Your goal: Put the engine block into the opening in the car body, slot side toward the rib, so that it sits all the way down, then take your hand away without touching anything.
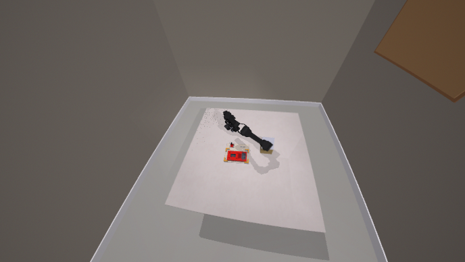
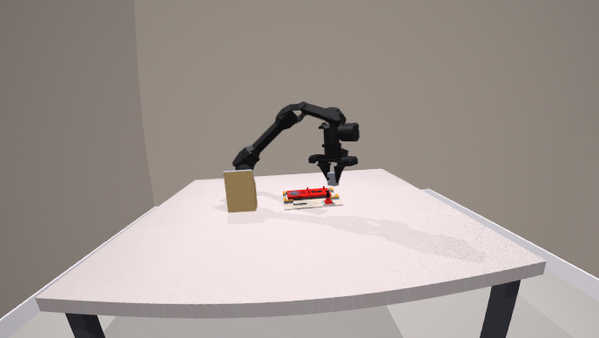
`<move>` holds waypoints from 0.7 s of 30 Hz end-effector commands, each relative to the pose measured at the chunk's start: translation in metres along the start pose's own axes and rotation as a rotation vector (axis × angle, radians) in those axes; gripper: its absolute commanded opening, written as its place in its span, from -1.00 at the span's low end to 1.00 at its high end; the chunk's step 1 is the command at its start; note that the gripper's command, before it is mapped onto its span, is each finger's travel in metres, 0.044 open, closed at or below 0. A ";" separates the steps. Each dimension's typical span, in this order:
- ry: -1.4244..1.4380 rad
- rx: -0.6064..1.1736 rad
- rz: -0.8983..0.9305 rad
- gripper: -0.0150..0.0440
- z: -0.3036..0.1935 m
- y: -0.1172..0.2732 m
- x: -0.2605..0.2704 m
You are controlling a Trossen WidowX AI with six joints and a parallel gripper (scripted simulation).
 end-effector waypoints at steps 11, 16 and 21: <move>0.011 0.002 0.003 -0.49 -0.001 -0.008 0.001; 0.011 -0.002 0.003 -0.49 -0.001 -0.008 0.001; 0.011 -0.041 0.003 -0.49 -0.005 -0.006 0.002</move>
Point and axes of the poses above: the point midway between the two fingers, 35 mm back from their tips, its own y axis back along the fingers, its own x axis across the jaws, z = x × y, the point moved 5 cm from there along y, back along the fingers, and after that the axes turned 1 degree about y, right-handed, at the moved point
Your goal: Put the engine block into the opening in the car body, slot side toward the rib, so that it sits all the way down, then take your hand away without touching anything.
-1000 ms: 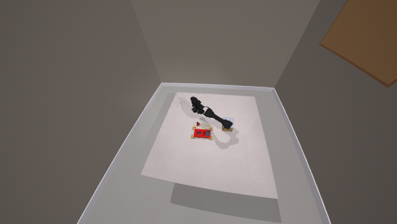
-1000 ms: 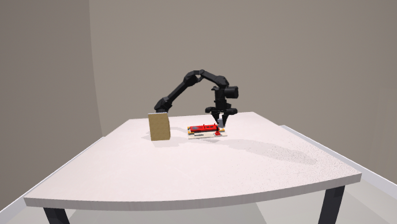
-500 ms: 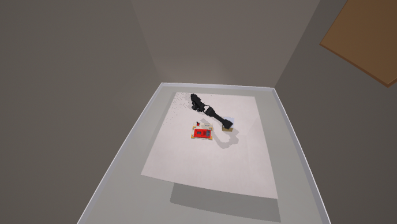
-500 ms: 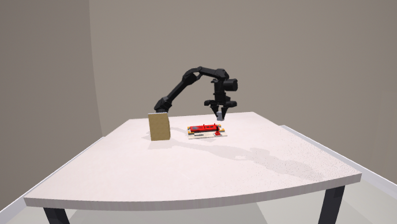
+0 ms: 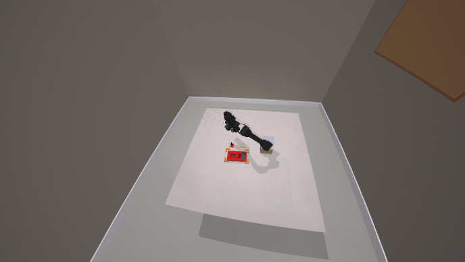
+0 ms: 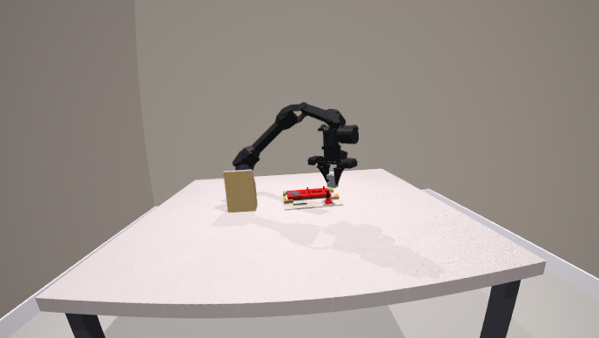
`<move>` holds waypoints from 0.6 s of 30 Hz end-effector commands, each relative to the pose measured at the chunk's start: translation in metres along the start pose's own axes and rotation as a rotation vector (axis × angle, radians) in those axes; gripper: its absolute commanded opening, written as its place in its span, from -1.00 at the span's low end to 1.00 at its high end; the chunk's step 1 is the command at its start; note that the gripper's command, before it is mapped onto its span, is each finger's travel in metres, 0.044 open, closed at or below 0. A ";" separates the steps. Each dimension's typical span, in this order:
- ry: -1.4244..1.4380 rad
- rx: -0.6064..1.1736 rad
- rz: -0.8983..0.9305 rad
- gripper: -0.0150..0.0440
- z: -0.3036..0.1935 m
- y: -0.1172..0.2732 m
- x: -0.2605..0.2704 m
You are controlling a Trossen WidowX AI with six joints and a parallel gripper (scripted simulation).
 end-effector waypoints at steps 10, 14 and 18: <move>0.002 -0.284 0.001 -0.49 -0.026 -0.003 0.001; 0.004 -0.421 0.000 -0.49 -0.036 -0.007 0.001; 0.010 -0.542 0.008 -0.49 -0.045 -0.012 0.002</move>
Point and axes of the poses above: the point midway between the two fingers, 35 mm back from their tips, its own y axis back along the fingers, its own x axis across the jaws, z = x × y, the point moved 5 cm from there along y, back along the fingers, and after that the axes turned 1 degree about y, right-handed, at the moved point
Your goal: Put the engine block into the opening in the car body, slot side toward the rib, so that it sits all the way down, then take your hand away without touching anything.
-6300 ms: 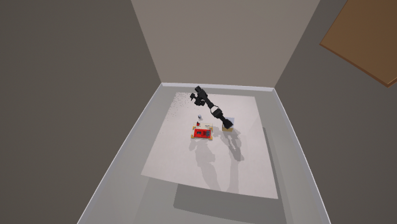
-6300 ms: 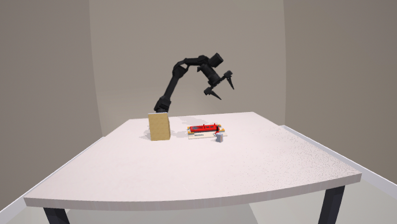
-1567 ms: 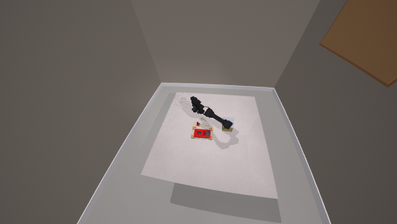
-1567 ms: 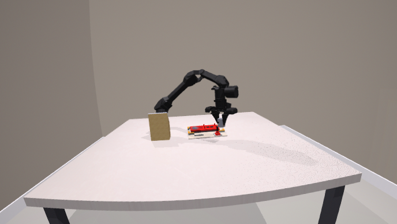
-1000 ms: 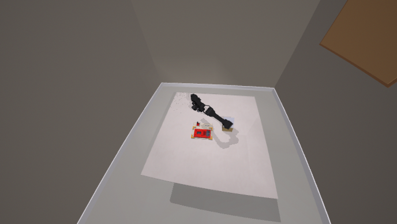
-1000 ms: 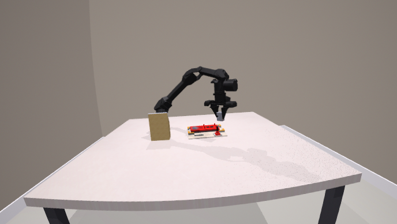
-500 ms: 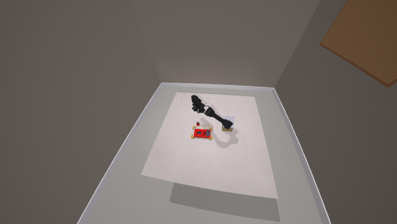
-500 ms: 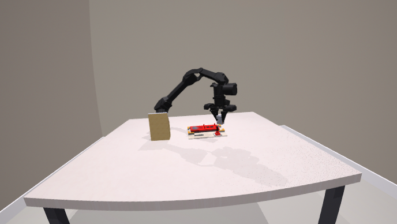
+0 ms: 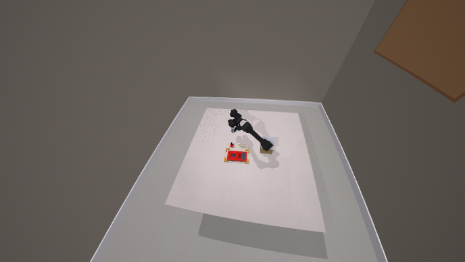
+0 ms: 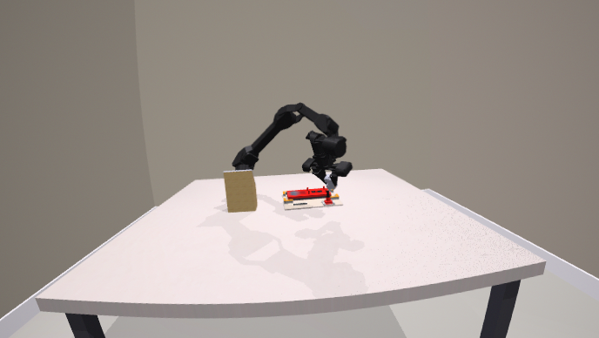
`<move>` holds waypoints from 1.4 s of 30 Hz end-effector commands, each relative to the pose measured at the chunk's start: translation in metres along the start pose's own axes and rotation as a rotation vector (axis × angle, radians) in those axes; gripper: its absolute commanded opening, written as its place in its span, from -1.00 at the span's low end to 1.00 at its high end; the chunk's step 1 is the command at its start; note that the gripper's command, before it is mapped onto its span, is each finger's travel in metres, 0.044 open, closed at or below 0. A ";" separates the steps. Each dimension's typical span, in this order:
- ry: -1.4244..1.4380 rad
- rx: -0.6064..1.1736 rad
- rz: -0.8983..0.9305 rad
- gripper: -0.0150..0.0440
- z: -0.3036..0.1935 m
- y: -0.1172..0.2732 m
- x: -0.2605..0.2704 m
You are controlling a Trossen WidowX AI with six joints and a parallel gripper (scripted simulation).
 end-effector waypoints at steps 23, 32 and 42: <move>0.004 -0.295 -0.037 -0.49 -0.037 -0.030 0.003; 0.004 -0.296 -0.036 -0.49 -0.045 -0.046 0.003; 0.004 -0.296 -0.036 -0.49 -0.052 -0.063 0.002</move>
Point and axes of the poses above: the point midway between the two fingers, 35 mm back from their tips, its own y axis back along the fingers, its own x axis across the jaws, z = x × y, the point moved 5 cm from there along y, back along the fingers, and after that the axes turned 1 degree about y, right-handed, at the moved point
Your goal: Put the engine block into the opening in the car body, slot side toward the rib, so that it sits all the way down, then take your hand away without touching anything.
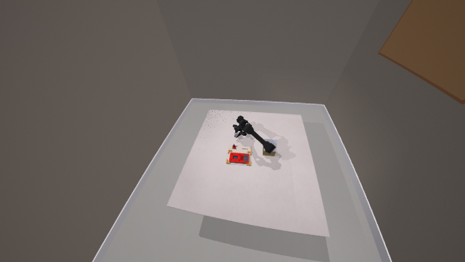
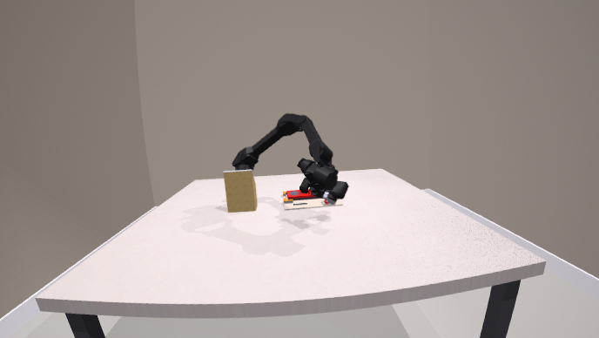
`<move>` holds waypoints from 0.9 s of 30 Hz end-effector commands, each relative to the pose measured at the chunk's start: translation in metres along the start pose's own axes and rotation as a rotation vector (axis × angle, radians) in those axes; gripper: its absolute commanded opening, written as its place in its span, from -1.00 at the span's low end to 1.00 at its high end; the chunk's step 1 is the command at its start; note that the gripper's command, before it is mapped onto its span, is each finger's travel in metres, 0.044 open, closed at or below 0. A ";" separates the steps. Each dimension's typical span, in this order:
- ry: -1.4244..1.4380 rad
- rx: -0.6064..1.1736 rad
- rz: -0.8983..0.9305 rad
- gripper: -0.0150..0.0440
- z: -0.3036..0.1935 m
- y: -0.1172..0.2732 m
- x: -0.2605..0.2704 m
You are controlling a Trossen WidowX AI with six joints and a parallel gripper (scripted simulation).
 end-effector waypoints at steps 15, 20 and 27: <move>-0.004 -0.008 -0.001 -0.49 -0.023 -0.027 0.001; -0.004 -0.008 -0.001 -0.49 -0.029 -0.034 0.001; -0.005 -0.015 -0.006 -0.31 -0.028 -0.032 0.000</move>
Point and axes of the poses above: the point midway between the two fingers, 35 mm back from their tips, its own y axis back along the fingers, its own x axis across the jaws, z = x × y, the point moved 5 cm from there along y, back along the fingers, and after that the axes turned 1 degree about y, right-handed, at the moved point
